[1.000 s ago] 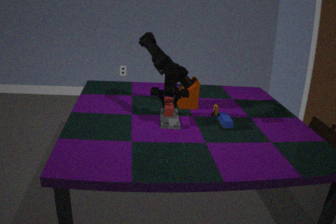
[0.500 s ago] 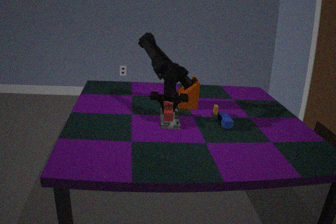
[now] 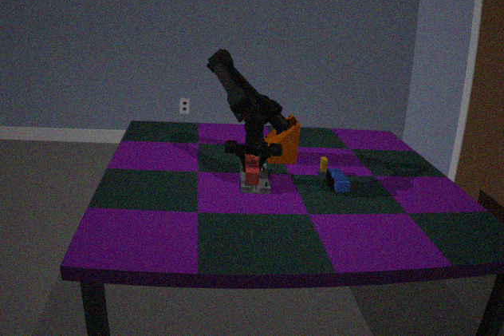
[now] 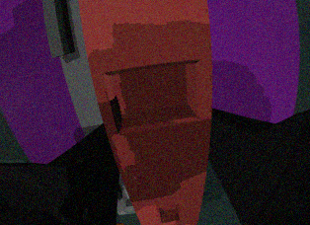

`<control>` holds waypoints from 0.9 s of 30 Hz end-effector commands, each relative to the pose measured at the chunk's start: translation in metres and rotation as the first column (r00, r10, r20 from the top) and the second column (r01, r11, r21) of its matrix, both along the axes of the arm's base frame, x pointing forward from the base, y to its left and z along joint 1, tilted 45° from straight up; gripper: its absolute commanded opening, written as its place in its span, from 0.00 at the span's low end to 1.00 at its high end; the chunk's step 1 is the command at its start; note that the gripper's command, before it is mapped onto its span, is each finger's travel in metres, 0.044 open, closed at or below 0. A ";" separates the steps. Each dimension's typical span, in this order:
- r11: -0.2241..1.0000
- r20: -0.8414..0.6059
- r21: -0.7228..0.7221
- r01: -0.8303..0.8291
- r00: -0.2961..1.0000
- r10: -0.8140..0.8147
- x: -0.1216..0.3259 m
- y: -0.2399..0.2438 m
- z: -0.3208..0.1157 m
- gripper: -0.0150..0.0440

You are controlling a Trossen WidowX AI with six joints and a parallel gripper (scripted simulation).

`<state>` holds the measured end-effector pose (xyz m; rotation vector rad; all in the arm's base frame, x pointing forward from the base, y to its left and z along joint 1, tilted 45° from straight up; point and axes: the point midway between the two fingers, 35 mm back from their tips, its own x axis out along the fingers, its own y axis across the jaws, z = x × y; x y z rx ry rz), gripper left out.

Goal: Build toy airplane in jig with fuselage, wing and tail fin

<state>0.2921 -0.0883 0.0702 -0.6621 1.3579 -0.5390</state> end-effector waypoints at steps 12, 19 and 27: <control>1.000 0.001 0.000 0.001 1.000 -0.001 0.000 0.000 0.000 0.62; 1.000 0.001 0.000 0.001 1.000 -0.001 0.000 0.000 0.000 0.93; 1.000 0.001 0.000 0.001 1.000 -0.001 0.000 0.000 0.000 1.00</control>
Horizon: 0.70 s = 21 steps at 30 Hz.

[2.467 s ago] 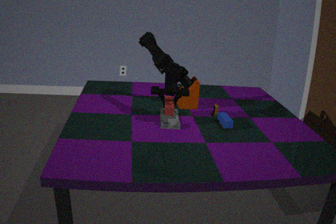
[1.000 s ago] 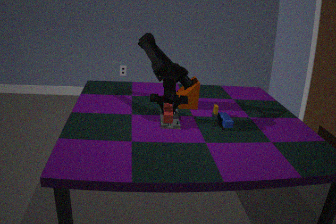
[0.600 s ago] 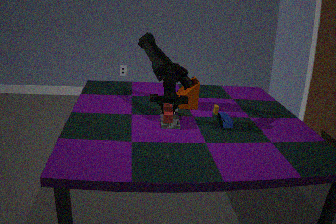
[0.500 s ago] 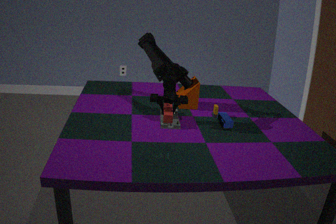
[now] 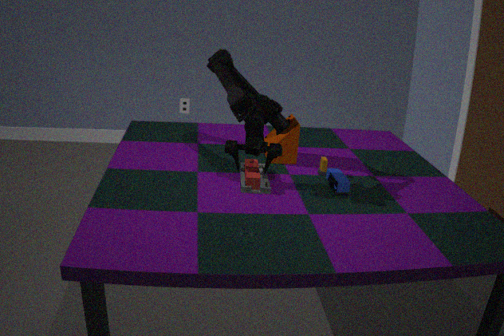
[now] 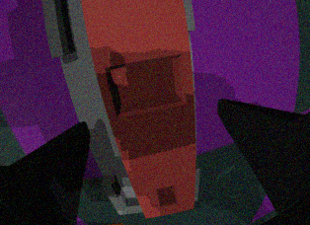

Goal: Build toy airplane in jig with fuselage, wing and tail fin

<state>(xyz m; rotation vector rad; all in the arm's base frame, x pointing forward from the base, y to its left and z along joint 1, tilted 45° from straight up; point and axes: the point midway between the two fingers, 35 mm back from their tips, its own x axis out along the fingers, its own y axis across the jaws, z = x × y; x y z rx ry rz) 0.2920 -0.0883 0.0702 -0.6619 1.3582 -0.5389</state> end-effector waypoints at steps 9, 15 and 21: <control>1.000 -0.007 0.009 -0.004 1.000 0.004 -0.010 0.065 0.063 1.00; 1.000 -0.007 0.005 -0.005 1.000 0.005 -0.014 0.078 0.071 1.00; 1.000 -0.007 0.005 -0.005 1.000 0.005 -0.014 0.078 0.071 1.00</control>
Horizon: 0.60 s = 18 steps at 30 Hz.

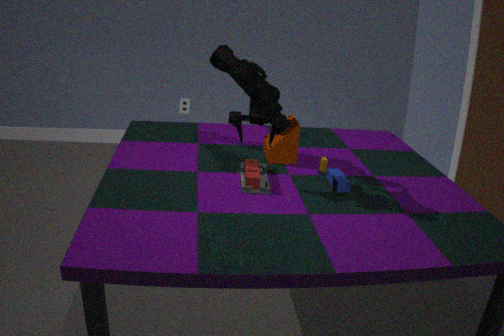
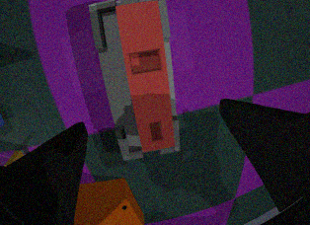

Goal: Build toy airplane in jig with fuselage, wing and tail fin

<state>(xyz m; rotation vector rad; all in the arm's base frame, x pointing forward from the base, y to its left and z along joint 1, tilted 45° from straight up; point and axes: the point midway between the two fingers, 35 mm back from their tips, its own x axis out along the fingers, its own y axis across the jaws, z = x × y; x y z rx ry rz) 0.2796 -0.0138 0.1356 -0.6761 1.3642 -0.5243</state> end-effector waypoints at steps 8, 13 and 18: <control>0.997 -0.075 -0.008 -0.072 0.995 0.071 0.000 0.000 0.000 1.00; 0.997 -0.081 0.000 -0.079 0.994 0.079 0.009 0.015 -0.012 1.00; 0.995 -0.104 0.018 -0.098 0.990 0.099 0.029 0.068 -0.059 1.00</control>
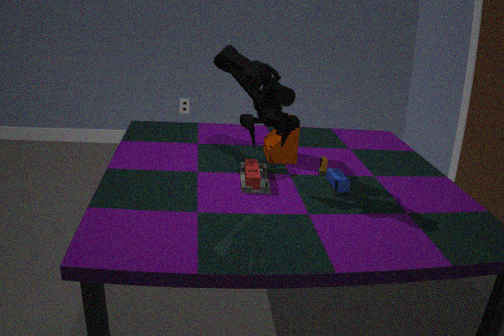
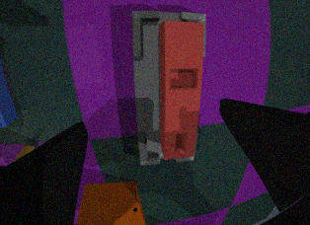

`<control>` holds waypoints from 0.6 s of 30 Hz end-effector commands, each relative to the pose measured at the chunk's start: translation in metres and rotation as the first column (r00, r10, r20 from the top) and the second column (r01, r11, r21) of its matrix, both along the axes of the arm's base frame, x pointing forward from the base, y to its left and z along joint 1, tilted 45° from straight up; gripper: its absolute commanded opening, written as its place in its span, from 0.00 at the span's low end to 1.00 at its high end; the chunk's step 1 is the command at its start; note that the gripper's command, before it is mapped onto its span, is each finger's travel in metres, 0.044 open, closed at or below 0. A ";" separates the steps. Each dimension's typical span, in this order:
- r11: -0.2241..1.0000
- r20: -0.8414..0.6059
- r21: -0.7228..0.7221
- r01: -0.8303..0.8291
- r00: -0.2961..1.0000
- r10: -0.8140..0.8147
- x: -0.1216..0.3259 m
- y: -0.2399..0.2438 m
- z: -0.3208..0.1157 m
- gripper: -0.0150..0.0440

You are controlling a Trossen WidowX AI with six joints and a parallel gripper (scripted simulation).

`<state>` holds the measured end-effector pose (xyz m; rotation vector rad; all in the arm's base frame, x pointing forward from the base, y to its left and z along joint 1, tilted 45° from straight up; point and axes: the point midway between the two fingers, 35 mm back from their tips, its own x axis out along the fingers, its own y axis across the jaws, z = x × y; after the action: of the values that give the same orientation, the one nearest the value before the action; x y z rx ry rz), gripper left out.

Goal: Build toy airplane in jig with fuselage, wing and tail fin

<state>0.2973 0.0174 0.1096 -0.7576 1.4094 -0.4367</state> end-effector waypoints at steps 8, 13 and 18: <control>1.000 -0.008 0.016 -0.025 1.000 0.025 0.020 0.125 -0.117 1.00; 1.000 0.011 0.005 0.004 1.000 -0.004 0.009 0.162 -0.172 1.00; 1.000 0.013 0.003 0.008 1.000 -0.008 0.007 0.166 -0.178 1.00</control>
<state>0.3020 0.1759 -0.0609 -0.7812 1.4110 -0.4307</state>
